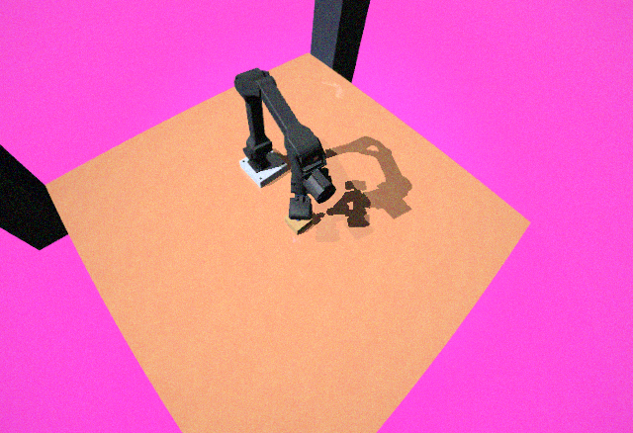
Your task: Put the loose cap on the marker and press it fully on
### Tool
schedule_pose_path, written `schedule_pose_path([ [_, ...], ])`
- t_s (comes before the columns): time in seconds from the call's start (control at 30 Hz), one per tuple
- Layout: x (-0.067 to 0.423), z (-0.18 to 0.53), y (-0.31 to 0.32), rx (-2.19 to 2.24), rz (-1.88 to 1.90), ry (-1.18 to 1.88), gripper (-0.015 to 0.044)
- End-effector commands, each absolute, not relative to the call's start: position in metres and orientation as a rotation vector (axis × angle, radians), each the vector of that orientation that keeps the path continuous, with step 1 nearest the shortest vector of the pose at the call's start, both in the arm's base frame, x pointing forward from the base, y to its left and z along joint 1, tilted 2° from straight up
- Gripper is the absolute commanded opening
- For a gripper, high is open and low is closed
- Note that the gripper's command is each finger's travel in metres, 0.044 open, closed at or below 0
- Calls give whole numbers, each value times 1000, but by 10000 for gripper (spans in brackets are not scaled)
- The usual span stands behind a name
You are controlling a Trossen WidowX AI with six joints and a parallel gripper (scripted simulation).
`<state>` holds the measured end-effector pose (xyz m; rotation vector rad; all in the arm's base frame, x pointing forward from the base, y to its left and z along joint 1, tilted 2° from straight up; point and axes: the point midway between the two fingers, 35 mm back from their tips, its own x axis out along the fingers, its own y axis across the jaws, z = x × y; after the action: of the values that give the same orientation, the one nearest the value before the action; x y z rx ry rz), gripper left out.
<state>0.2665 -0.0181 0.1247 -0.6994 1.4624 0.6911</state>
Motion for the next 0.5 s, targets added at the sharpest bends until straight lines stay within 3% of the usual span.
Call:
schedule_pose_path([
  [0.0,266,120,-20,-704,696,1470,0],
  [0.47,267,104,-20,-704,696,1470,0],
])
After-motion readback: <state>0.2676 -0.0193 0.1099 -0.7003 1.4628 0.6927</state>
